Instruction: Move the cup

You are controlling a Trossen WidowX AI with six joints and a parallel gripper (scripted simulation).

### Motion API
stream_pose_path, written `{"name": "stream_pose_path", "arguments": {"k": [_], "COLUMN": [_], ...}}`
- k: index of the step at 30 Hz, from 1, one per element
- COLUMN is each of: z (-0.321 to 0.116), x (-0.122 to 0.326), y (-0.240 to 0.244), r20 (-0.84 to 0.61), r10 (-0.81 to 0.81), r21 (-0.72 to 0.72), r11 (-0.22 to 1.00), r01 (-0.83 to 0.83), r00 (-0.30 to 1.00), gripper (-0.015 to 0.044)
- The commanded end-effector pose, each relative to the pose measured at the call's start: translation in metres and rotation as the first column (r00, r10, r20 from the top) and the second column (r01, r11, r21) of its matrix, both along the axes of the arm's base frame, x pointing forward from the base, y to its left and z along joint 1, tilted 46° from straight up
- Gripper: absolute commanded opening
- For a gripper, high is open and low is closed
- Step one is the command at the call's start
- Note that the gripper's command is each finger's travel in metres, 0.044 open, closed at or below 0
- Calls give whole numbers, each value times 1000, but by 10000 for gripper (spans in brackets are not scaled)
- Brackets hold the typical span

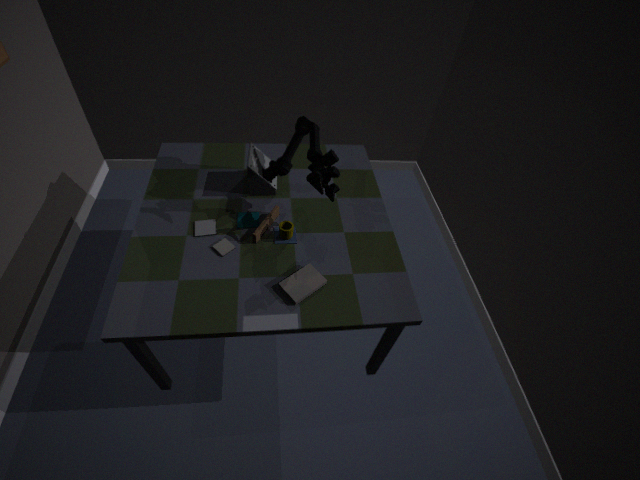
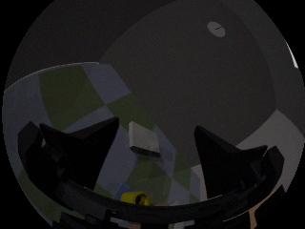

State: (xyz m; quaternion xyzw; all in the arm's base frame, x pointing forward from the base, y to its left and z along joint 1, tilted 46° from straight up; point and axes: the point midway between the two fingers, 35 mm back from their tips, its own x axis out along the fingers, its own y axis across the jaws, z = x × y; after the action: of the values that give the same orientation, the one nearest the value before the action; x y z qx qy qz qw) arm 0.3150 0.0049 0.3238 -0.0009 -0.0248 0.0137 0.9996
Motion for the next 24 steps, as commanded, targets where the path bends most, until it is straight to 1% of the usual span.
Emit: {"name": "stream_pose_path", "arguments": {"k": [1, 3, 5, 7, 9, 11, 13, 15, 16, 18, 20, 22, 24], "z": [-3, -24, -58, -91, -123, -150, -174, -193, -200, -211, -218, -219, -220], "x": [2, 14, 28, 36, 38, 36, 30, 21, 16, 7, 0, -1, 0], "y": [0, -3, -8, -14, -19, -22, -23, -24, -23, -23, -23, -24, -25], "r20": [-14, -130, -301, -456, -588, -693, -766, -799, -800, -776, -719, -675, -658], "r10": [3, 25, 63, 108, 164, 236, 324, 419, 469, 571, 670, 722, 739], "r21": [9, 89, 227, 366, 489, 581, 621, 593, 551, 413, 213, 81, 33], "r11": [1000, 996, 974, 928, 852, 743, 596, 423, 330, 140, -42, -133, -161], "r01": [-3, -14, 7, 76, 187, 333, 508, 685, 767, 900, 976, 988, 986], "r00": [1000, 991, 952, 883, 792, 681, 556, 432, 373, 268, 185, 152, 143], "gripper": [374, 321, 269, 216, 167, 167, 167, 167, 167, 167, 167, 167, 167]}}
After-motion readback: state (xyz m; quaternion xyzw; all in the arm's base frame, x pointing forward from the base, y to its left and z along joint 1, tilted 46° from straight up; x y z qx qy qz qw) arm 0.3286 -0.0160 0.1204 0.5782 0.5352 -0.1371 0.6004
